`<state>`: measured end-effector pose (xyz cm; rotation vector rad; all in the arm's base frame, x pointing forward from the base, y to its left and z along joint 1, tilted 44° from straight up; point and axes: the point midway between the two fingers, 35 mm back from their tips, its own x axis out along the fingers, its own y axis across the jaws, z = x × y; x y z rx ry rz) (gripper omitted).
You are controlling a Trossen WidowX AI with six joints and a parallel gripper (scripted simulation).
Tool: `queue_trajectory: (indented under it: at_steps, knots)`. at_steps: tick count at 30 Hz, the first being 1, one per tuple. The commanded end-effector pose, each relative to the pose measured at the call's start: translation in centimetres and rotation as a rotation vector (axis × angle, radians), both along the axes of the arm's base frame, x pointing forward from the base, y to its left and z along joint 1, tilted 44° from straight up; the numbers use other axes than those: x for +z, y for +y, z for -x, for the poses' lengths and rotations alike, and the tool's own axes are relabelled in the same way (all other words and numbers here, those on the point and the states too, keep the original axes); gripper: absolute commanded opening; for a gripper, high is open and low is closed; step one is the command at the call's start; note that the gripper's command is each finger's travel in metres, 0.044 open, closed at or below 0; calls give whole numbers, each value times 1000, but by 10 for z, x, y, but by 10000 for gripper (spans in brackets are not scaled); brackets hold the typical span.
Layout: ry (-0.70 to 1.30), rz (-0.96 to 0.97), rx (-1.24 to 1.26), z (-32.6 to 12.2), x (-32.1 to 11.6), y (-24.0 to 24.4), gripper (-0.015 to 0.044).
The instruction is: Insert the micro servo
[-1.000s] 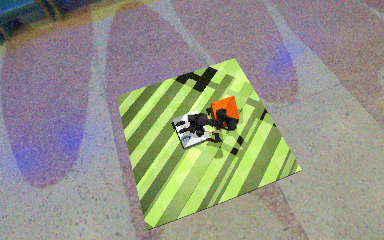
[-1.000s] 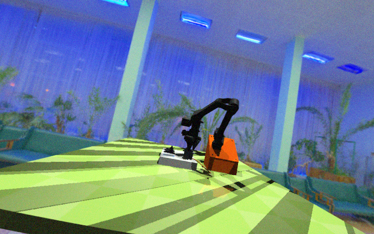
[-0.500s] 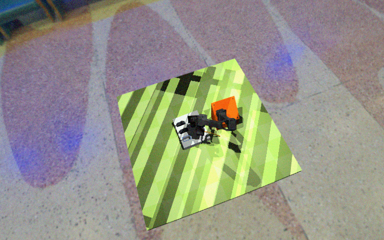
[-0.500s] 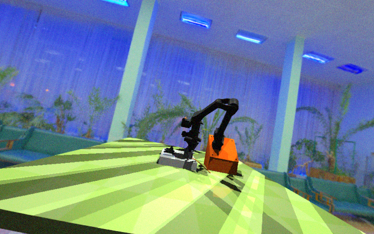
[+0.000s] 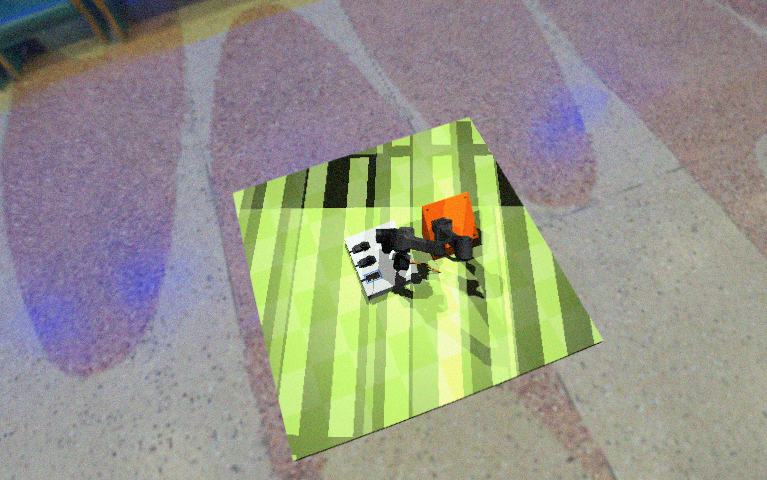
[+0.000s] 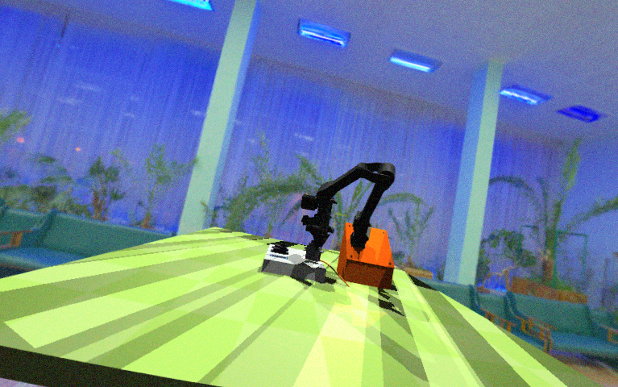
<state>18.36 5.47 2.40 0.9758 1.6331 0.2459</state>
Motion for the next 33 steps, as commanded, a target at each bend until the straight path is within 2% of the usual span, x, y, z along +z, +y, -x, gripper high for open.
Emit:
queue_trajectory:
  at_steps: [1,18,33]
  knots:
    - [-18,10,-5,1,13,-13,0]
    - [-17,9,-5,6,18,-11,0]
    - [-21,9,-5,-53,17,-14,0]
